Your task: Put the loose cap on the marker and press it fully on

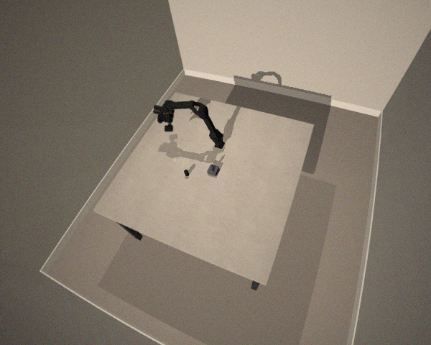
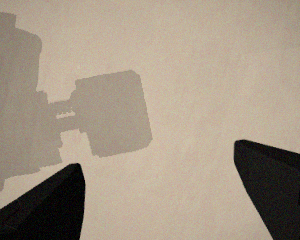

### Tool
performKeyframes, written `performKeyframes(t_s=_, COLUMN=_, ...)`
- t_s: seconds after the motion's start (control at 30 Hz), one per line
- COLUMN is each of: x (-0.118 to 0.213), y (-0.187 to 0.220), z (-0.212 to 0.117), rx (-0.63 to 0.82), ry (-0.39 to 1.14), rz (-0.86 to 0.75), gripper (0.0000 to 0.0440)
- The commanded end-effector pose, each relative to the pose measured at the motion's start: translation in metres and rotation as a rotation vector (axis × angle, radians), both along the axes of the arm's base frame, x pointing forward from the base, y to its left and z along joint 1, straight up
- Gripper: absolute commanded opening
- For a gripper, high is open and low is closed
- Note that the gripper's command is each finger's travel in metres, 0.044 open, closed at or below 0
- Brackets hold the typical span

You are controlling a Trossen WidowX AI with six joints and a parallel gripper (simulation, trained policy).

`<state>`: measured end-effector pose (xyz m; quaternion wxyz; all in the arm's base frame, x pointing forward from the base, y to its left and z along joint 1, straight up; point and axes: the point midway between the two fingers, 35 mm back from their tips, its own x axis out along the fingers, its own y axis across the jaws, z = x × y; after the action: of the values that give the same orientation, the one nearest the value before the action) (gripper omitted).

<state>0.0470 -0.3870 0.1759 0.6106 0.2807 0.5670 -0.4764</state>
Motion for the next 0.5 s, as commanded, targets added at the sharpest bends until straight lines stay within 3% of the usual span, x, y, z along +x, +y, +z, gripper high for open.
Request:
performKeyframes(t_s=0.0, x=0.007, y=-0.002, z=-0.003, rx=-0.002, ry=0.003, rz=-0.008, gripper=0.0306)
performKeyframes(t_s=0.47, x=0.039, y=-0.003, z=-0.009, rx=-0.01, ry=-0.001, rz=-0.025, gripper=0.0307)
